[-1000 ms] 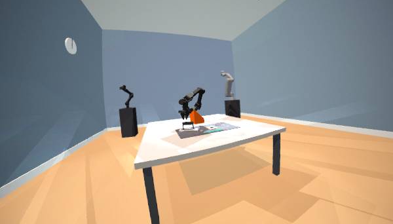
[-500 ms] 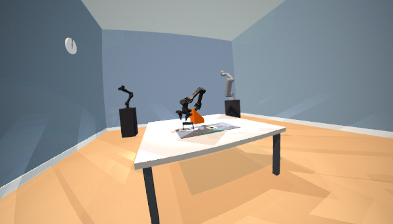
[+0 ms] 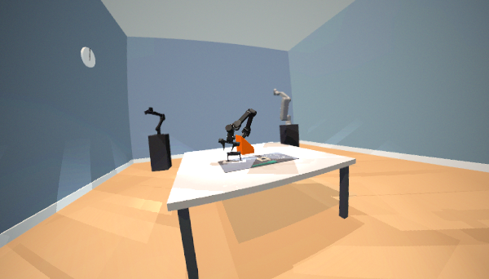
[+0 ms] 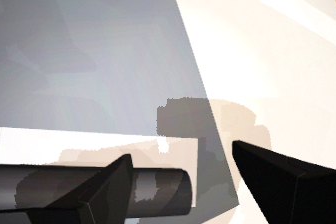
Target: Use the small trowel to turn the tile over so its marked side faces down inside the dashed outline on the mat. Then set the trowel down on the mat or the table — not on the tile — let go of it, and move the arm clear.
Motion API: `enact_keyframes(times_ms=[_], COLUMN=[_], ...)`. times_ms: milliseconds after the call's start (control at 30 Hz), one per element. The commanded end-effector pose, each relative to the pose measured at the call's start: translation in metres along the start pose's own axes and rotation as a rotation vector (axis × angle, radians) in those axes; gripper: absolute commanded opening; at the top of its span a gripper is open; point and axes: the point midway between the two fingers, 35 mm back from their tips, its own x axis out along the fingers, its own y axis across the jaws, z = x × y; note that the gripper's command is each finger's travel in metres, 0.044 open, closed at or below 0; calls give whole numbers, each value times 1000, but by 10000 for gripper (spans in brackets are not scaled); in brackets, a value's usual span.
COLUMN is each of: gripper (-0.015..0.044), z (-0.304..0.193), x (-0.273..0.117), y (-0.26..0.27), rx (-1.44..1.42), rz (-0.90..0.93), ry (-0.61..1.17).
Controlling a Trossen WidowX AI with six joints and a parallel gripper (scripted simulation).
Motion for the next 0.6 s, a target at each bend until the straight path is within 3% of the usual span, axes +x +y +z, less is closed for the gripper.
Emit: enact_keyframes(times_ms=[0,567], gripper=[300,300], z=[-5,-22], x=[2,5], y=[1,9], rx=[122,693], rz=[-10,13], ry=[-22,-155])
